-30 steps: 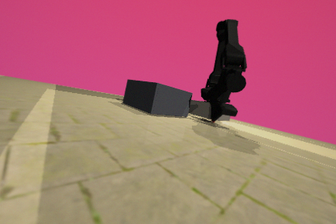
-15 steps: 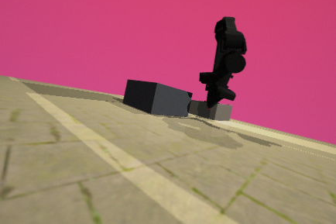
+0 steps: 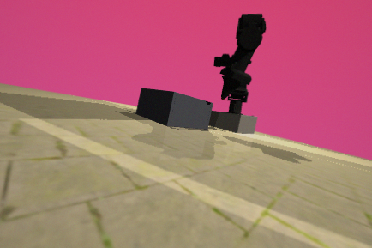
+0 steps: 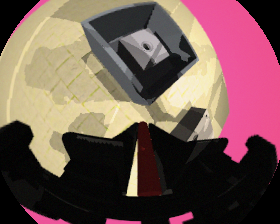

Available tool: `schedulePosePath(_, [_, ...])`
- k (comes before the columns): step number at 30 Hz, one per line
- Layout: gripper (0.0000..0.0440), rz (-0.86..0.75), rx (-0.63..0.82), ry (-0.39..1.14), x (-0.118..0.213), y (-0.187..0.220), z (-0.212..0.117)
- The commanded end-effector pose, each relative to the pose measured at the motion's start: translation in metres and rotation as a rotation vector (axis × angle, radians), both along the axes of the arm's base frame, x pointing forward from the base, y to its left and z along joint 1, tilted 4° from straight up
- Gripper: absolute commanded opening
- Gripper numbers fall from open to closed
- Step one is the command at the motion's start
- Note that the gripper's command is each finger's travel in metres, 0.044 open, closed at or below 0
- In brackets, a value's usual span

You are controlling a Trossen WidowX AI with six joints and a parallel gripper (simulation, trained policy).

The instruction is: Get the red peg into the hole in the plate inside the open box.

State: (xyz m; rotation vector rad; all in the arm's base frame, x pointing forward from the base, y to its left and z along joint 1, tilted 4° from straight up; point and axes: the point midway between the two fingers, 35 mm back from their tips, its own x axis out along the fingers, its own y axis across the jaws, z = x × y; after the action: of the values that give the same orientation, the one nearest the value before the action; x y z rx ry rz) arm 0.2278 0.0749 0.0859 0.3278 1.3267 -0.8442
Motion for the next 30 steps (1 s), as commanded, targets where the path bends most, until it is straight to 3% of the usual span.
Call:
schedulePosePath(1, [0.0000, -0.040, -0.010, -0.033, 0.011, -0.013, 0.012])
schedulePosePath(14, [0.0000, -0.169, -0.008, -0.113, 0.051, -0.061, 0.023])
schedulePosePath(30, [0.0000, -0.181, 0.048, -0.134, 0.092, -0.121, 0.000])
